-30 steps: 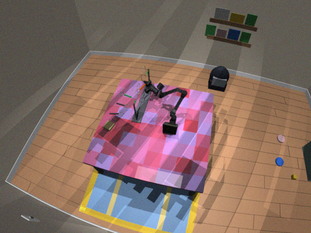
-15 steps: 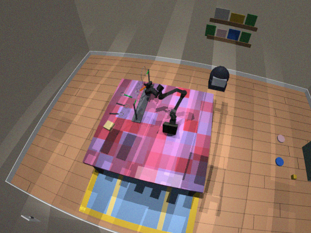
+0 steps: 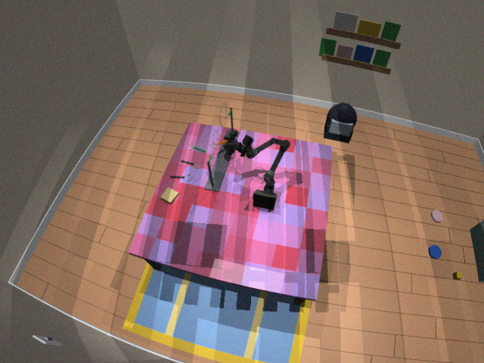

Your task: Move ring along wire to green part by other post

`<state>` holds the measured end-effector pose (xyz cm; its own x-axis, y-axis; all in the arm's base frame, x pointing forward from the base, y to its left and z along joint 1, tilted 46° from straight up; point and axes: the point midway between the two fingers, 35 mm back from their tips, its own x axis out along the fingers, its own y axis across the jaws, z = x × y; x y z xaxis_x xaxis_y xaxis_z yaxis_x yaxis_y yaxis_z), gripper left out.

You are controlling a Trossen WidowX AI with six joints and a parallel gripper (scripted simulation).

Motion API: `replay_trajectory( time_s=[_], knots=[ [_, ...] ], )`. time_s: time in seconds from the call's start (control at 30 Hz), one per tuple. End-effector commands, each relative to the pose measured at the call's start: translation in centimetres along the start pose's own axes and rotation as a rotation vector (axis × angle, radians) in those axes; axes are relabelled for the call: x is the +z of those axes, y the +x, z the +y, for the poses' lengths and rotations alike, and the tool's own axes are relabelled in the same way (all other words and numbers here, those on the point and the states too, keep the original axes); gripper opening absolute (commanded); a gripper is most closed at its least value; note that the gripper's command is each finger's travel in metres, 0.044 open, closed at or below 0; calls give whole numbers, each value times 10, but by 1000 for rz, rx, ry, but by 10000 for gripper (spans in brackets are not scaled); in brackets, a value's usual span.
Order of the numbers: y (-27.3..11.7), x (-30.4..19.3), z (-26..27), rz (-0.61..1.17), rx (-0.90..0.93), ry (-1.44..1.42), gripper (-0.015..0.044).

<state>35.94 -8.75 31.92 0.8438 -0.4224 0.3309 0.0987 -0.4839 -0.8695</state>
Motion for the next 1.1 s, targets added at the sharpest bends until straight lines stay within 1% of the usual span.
replay_trajectory(
  time_s=[0.0,0.2,0.6,1.07],
  knots=[
    [1,0,11,-11,30,60,-150],
    [4,4,36,-50,100,205,-150],
    [-10,19,80,-19,234,467,-150],
    [-32,49,120,22,384,759,-150]
  ],
)
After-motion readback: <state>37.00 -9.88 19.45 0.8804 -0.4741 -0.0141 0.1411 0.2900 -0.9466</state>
